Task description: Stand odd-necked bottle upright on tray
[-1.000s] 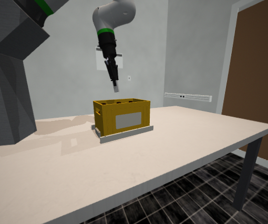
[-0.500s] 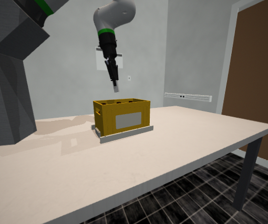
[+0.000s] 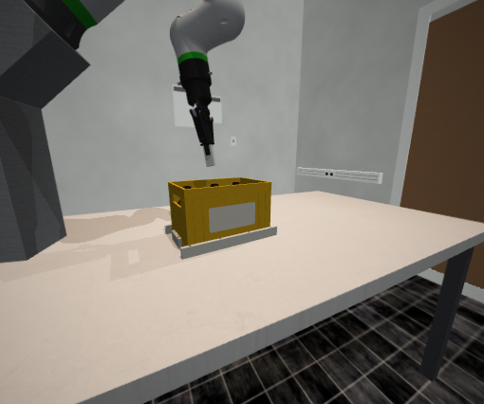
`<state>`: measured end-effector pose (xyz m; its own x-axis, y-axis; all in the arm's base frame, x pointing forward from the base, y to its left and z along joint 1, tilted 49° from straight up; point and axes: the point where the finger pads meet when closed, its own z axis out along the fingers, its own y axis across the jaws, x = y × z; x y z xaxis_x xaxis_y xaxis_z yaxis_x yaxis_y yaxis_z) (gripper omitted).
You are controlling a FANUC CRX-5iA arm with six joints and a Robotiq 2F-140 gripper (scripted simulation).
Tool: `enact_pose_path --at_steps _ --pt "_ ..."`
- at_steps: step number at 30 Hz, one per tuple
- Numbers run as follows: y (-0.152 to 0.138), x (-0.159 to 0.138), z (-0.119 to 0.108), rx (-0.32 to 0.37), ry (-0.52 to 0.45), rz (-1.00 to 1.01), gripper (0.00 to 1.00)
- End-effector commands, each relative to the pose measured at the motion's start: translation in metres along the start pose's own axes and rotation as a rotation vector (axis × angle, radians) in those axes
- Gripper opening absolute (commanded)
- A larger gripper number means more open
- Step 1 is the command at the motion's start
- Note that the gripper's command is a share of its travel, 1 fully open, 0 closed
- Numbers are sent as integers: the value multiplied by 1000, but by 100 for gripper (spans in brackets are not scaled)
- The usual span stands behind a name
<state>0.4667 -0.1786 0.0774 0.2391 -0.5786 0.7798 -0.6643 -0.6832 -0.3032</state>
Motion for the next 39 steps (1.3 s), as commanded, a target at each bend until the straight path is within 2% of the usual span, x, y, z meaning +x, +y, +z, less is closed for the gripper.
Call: enact_pose_path --at_steps 1,30,34,35,39 --pt "0 1 -1 62 -176 -1 10" --pt "0 1 -1 62 -176 -1 10" --pt "-8 10 -1 62 -176 -1 10" --pt "-8 10 -1 62 -176 -1 44" --pt "-8 10 -1 62 -176 -1 44"
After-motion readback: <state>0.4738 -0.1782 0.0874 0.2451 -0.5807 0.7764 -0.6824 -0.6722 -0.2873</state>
